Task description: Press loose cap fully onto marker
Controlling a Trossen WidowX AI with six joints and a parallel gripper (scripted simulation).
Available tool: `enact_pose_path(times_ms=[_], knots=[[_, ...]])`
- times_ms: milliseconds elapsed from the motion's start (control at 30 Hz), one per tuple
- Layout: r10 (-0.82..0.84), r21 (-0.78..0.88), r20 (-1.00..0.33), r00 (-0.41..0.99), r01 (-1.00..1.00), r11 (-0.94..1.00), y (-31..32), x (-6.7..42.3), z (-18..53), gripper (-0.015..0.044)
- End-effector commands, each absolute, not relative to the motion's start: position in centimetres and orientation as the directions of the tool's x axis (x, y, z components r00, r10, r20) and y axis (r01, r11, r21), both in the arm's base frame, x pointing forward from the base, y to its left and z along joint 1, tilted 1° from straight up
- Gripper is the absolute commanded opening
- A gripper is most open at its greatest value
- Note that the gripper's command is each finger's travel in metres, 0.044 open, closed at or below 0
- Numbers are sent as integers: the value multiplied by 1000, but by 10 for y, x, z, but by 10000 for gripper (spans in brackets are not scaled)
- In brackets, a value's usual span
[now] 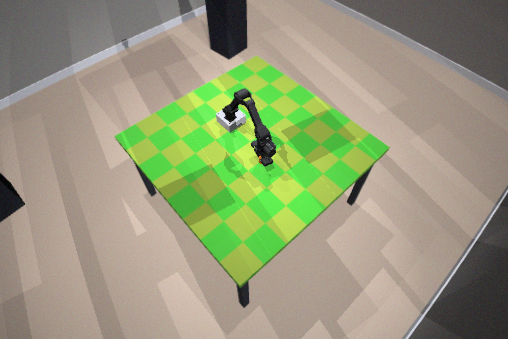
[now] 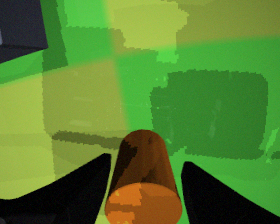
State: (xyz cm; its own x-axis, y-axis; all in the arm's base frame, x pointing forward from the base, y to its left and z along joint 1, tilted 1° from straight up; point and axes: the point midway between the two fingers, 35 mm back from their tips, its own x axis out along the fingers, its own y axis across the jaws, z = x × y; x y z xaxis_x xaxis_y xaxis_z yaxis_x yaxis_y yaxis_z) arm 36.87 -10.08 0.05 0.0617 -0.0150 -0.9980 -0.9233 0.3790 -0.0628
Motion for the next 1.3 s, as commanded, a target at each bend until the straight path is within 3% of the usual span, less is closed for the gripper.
enact_pose_path(times_ms=[0, 300, 467, 967, 1267], knots=[[-12, -57, -998, 57, -926, 374, -100, 367, -2, 173], [-12, -57, -998, 57, -926, 374, -100, 367, -2, 113], [-12, -57, -998, 57, -926, 374, -101, 367, 12, 0], [-12, -57, -998, 57, -926, 374, -99, 365, 60, 0], [-9, -55, -998, 56, -926, 374, -65, 352, 76, 0]])
